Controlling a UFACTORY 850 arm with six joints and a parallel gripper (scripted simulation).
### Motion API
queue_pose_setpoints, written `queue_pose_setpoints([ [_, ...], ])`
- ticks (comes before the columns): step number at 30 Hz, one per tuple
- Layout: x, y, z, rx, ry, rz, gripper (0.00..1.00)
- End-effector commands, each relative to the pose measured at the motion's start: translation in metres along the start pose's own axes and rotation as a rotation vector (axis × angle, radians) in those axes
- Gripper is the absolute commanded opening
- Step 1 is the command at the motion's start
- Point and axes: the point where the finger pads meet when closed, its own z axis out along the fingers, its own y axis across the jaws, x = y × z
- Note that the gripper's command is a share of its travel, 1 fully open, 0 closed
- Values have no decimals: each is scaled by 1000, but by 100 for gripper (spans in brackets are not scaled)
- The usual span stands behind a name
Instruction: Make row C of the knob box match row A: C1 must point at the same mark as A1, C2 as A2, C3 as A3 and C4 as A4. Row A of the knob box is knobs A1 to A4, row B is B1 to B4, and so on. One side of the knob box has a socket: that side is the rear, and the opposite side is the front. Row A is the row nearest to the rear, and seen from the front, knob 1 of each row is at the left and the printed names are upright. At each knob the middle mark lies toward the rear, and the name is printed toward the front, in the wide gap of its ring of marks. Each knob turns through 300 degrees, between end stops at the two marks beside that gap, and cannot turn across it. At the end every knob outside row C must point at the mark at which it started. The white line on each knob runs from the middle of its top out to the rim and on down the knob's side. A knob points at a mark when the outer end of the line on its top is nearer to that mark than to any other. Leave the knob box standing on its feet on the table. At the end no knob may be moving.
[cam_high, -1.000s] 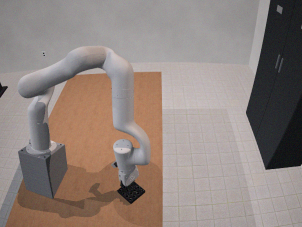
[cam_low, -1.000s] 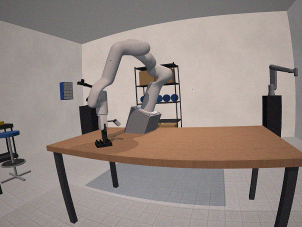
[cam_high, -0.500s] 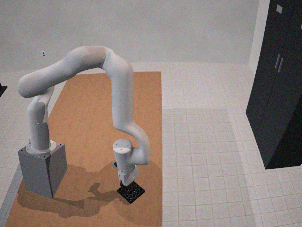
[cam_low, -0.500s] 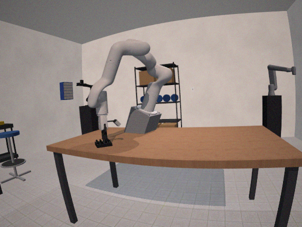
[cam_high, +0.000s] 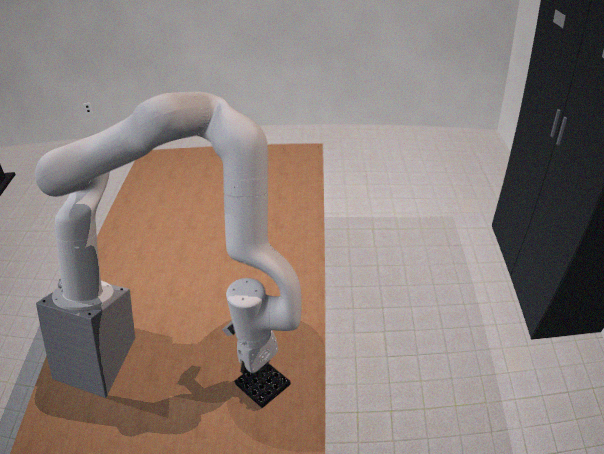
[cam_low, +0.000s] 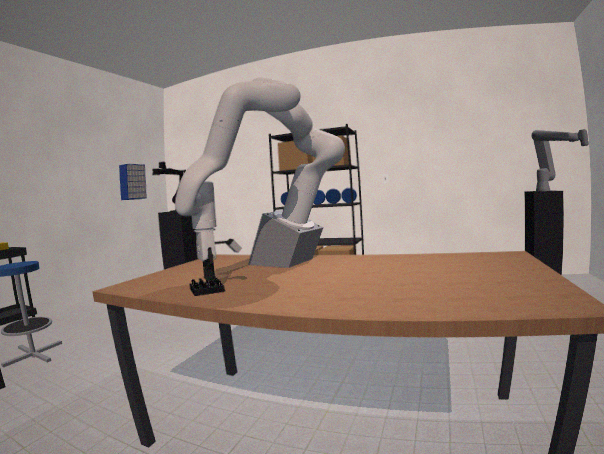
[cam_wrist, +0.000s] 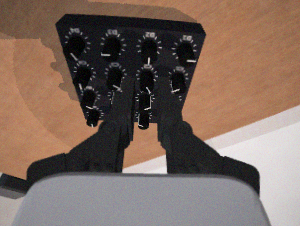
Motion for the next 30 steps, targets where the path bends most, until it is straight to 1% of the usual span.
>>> queue_pose_setpoints([
  [1,-1,0,-1,-1,-2,0,19],
  [14,-1,0,0,-1,-2,0,19],
  [30,-1,0,9,-1,-2,0,19],
])
